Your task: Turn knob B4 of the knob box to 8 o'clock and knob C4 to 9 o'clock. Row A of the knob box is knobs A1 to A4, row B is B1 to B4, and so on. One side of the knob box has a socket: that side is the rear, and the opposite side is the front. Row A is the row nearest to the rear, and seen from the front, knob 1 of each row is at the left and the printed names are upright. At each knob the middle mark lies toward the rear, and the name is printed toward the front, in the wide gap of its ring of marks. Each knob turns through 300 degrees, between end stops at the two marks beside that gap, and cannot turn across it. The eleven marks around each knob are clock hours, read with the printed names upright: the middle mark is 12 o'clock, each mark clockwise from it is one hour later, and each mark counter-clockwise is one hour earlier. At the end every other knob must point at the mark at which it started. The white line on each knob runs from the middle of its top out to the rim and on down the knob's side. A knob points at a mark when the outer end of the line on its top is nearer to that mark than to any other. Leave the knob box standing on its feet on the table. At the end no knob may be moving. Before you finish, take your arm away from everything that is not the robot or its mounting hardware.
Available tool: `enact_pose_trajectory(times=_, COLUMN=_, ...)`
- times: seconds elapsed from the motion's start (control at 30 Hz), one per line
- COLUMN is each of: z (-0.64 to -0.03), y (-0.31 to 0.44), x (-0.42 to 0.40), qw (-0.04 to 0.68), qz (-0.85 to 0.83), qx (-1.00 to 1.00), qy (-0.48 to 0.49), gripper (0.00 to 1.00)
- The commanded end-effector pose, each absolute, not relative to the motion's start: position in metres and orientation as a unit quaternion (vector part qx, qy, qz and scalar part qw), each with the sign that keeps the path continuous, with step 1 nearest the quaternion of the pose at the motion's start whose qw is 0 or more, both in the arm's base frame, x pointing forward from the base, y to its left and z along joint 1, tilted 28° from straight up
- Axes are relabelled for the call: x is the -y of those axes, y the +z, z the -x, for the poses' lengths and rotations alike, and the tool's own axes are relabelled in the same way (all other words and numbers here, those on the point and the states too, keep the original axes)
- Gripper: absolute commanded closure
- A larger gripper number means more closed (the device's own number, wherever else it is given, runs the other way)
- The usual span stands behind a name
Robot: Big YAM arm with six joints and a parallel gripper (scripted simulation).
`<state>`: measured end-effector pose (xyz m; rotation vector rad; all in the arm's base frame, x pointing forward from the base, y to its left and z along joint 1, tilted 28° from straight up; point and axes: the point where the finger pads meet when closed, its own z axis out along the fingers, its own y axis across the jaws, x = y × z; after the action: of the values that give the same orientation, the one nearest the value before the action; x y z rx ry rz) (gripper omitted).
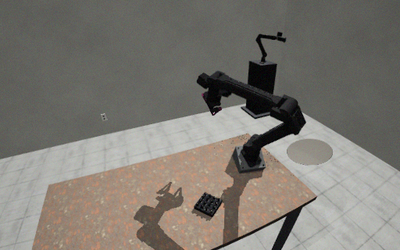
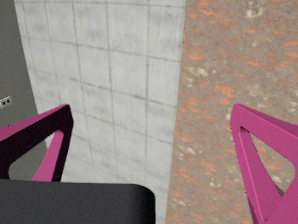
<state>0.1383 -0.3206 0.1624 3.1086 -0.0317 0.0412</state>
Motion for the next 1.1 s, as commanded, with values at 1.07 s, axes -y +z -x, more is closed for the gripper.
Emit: enact_pose_trajectory(times=1.07, z=-0.194, y=0.159, x=0.305, qw=0.03, qz=-0.982, qx=-0.182, qy=0.039, gripper=0.0)
